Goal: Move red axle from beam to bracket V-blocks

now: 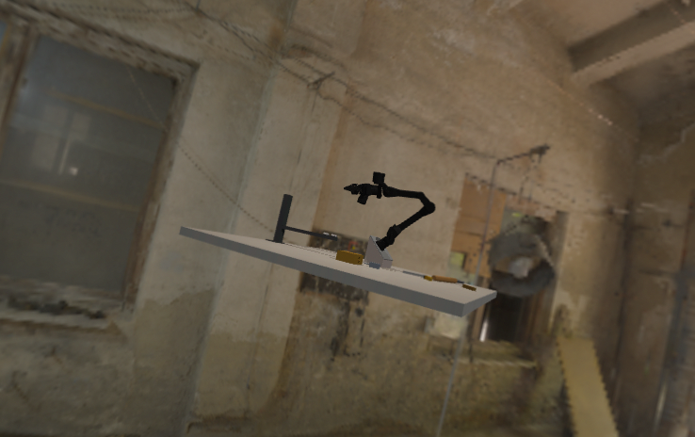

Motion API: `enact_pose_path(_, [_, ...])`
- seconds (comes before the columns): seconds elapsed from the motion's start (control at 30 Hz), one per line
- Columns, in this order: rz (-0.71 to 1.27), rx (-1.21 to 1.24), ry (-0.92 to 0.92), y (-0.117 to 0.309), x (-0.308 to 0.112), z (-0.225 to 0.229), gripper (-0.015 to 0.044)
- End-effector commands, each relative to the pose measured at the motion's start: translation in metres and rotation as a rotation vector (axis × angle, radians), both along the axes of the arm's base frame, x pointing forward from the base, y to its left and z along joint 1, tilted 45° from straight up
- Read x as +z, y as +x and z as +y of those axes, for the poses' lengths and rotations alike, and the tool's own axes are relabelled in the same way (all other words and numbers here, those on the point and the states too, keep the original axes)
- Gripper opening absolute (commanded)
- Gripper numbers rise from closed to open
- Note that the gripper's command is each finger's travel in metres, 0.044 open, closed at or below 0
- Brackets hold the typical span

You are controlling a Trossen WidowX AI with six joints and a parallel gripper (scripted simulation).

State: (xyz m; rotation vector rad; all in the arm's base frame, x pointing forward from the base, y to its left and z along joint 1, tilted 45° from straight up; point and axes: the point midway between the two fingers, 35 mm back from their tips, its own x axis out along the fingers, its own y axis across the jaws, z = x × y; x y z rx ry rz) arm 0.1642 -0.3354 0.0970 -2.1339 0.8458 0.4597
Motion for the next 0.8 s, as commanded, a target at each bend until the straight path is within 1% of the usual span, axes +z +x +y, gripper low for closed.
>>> enact_pose_path(0.0, [0.0,0.0,0.0,0.0,0.001,-0.001,0.0426])
enact_pose_path(0.03, [0.0,0.0,0.0,0.0,0.002,-0.002,0.044])
enact_pose_path(0.2, [-0.006,-0.005,0.015,0.0,0.007,-0.006,0.044])
enact_pose_path(0.3, [-0.057,-0.051,0.149,0.011,0.004,0.003,0.044])
enact_pose_path(0.53, [-0.203,-0.305,0.767,0.056,-0.01,0.049,0.044])
enact_pose_path(0.77, [-0.205,-0.675,1.375,0.091,-0.02,0.106,0.044])
